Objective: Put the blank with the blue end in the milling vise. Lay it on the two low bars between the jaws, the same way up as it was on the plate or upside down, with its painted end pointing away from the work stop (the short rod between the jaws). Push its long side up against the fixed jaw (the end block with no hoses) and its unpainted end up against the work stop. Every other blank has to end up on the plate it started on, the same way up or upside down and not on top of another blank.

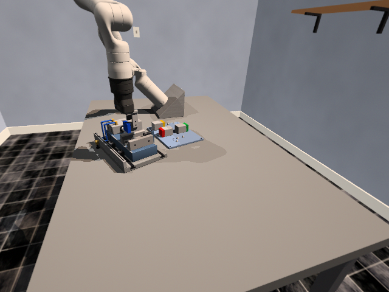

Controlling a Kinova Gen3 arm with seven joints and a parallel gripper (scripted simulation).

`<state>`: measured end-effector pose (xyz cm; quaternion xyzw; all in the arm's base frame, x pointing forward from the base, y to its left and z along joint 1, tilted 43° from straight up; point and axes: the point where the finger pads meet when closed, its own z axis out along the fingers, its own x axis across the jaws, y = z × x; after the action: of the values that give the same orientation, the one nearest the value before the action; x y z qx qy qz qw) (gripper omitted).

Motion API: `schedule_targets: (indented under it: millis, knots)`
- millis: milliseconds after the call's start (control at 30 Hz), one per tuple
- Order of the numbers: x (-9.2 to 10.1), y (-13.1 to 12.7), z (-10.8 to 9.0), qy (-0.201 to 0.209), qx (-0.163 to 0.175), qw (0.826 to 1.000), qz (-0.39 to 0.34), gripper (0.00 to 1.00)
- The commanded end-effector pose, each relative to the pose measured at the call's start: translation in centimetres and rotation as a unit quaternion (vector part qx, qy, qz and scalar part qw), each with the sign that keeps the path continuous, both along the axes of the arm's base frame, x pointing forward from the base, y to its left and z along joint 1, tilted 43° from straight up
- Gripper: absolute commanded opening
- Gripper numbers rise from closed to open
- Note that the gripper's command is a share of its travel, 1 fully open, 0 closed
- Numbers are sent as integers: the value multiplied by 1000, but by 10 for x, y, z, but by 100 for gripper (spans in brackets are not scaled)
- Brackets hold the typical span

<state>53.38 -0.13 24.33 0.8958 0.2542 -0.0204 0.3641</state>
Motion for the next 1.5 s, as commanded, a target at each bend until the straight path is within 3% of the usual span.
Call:
schedule_targets:
  millis: [0,1267,1467]
  knots:
    - [-1,2,0,-1,1,1000,2,0]
    - [-5,5,-1,0,1,1000,2,0]
    - [-3,-3,-10,0,1,1000,2,0]
